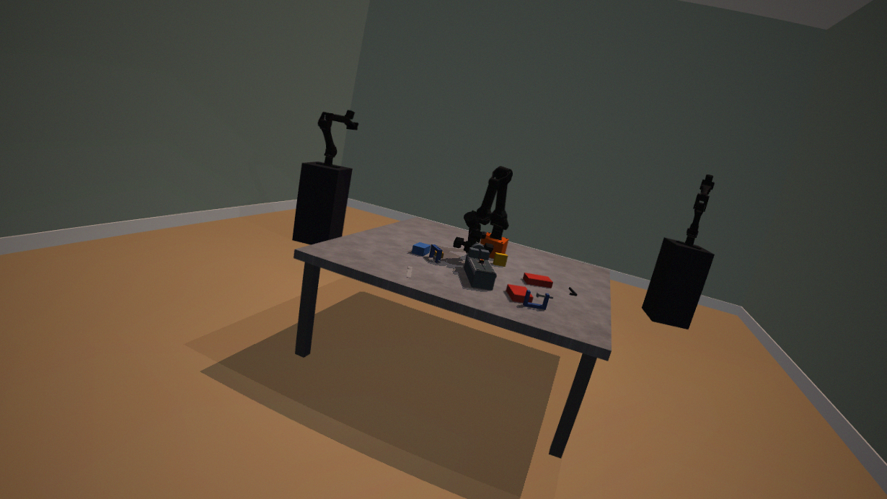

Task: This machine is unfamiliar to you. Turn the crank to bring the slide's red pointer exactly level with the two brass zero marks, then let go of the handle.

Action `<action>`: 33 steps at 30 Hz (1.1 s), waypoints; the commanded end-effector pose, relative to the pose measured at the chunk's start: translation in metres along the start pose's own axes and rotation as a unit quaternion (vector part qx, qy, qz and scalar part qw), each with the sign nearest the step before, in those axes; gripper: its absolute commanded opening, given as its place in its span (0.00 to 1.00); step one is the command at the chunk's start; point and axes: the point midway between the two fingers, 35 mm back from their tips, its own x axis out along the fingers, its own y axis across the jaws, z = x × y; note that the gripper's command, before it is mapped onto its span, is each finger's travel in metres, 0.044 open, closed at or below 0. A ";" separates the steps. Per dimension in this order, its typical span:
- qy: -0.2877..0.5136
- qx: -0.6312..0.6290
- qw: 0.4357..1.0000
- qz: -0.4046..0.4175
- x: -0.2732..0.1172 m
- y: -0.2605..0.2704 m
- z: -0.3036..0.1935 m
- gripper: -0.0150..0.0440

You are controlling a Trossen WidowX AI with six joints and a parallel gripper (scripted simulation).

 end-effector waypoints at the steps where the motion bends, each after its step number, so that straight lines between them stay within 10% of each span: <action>1: 0.002 0.001 1.000 0.012 0.001 0.009 -0.001 0.25; 33: 0.002 0.001 1.000 0.013 -0.003 0.022 0.003 0.25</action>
